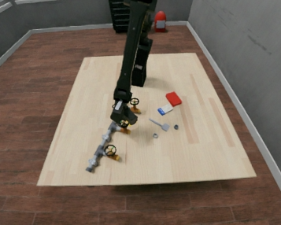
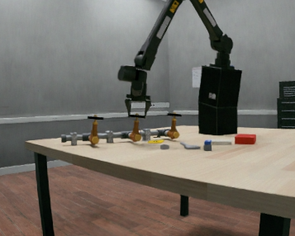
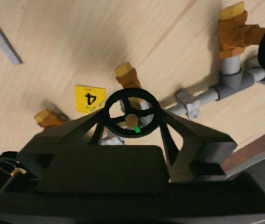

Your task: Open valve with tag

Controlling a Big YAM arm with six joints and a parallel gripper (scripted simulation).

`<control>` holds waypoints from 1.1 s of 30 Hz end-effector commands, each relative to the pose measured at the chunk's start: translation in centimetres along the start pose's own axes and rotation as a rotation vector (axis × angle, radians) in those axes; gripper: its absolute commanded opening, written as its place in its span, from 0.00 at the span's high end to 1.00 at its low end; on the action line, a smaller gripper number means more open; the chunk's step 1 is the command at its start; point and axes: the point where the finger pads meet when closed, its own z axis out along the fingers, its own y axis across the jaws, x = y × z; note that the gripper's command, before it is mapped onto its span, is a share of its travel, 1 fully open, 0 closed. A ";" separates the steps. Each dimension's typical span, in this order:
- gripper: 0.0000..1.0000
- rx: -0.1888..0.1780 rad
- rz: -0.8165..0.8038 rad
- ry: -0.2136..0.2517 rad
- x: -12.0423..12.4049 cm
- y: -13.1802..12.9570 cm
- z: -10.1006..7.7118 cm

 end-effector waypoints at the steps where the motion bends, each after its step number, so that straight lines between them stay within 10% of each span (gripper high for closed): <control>1: 1.00 0.004 -0.351 -0.003 -0.3 0.0 -0.2; 10: 1.00 -0.002 -0.720 0.001 -0.3 0.0 -0.2; 28: 1.00 -0.002 -0.766 0.001 -0.3 0.0 -0.2; 29: 0.00 -0.002 -0.766 0.001 -0.3 0.0 -0.2; 33: 0.00 0.001 -0.767 0.000 -0.4 -0.2 -0.2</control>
